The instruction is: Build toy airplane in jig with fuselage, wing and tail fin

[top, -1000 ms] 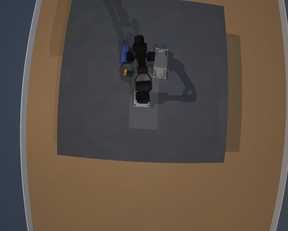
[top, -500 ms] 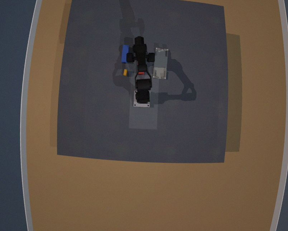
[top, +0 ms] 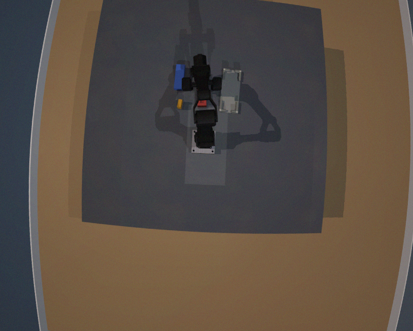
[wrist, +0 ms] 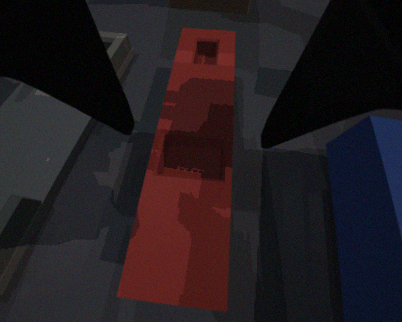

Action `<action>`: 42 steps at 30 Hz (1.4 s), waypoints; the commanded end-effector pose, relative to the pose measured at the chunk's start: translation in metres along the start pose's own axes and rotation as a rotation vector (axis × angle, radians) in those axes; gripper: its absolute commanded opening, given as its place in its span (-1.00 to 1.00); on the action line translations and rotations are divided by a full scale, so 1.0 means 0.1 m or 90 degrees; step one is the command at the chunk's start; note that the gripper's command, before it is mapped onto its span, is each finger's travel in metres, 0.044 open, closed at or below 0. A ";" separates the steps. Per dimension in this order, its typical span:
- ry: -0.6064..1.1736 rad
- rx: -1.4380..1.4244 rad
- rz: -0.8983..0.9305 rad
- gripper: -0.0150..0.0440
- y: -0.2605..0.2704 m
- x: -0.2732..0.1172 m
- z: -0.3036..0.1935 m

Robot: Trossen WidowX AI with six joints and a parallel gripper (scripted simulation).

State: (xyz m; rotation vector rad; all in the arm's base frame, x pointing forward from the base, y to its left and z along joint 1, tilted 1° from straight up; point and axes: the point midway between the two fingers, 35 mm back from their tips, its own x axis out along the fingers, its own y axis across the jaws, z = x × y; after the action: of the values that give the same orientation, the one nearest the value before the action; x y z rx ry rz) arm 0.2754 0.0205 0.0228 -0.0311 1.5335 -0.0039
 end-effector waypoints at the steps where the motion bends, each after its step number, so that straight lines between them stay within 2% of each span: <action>1: 0.008 -0.004 0.002 1.00 0.00 0.11 -0.03; 6: 0.009 -0.004 0.002 1.00 0.00 0.16 -0.03; 16: 0.009 -0.004 0.002 0.11 0.00 0.16 -0.03; 23: 0.009 -0.004 0.002 -0.05 0.00 0.16 -0.03; 28: 0.008 -0.004 0.002 -0.49 0.01 0.09 -0.01; 42: 0.008 -0.004 0.002 -0.49 0.01 -0.33 0.06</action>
State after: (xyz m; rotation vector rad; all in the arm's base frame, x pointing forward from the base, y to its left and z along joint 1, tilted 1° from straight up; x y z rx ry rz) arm 0.2774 0.0215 0.0416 -0.0340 1.5604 -0.0002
